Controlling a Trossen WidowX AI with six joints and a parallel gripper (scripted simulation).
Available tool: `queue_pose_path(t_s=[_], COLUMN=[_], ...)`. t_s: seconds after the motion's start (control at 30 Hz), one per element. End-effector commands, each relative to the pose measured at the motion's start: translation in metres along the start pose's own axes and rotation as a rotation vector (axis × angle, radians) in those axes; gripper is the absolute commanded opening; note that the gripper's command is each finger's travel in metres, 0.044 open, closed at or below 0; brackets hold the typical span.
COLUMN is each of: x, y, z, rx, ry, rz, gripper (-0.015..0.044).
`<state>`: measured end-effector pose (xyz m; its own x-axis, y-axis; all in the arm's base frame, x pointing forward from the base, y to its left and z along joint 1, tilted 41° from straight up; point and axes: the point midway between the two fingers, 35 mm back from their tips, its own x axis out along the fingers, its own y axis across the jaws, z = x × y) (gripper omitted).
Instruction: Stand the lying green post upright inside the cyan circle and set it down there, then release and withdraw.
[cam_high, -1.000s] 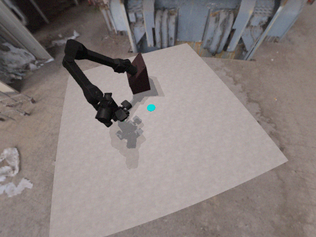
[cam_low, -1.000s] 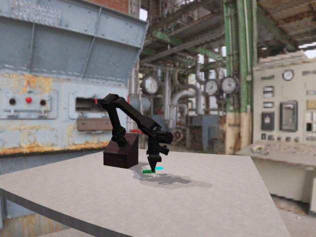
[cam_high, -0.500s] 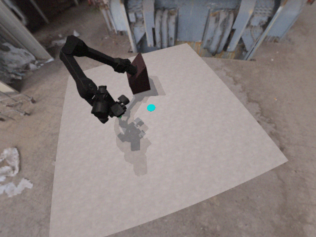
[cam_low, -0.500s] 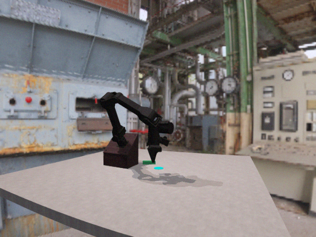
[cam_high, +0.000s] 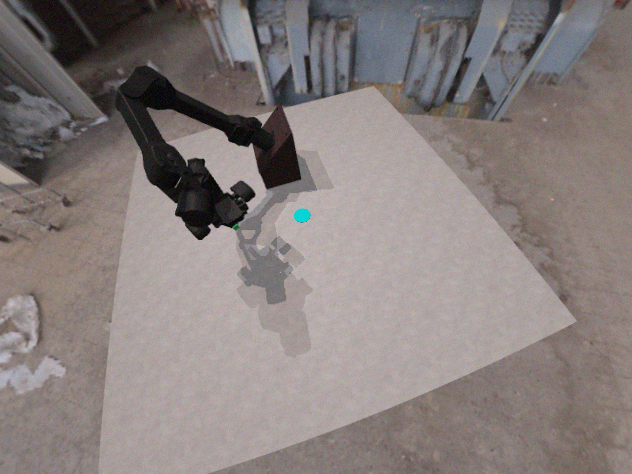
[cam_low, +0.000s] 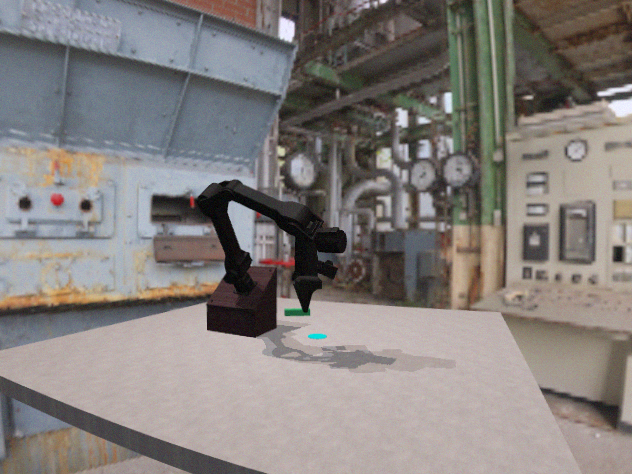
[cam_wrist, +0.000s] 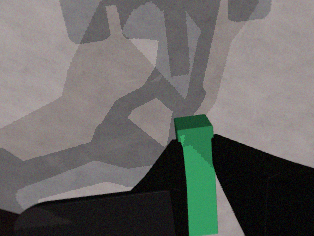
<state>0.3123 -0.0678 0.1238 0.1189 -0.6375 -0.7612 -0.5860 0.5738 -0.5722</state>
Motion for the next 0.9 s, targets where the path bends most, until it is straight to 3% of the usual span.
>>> queue_pose_path(t_s=[0.0, 0.87], x=[-0.004, -0.012], y=[0.004, 0.076], z=[0.005, 0.045], rx=[-0.002, -0.108], ry=[-0.011, -0.033], rz=[-0.003, 0.026], gripper=[0.0023, 0.0023])
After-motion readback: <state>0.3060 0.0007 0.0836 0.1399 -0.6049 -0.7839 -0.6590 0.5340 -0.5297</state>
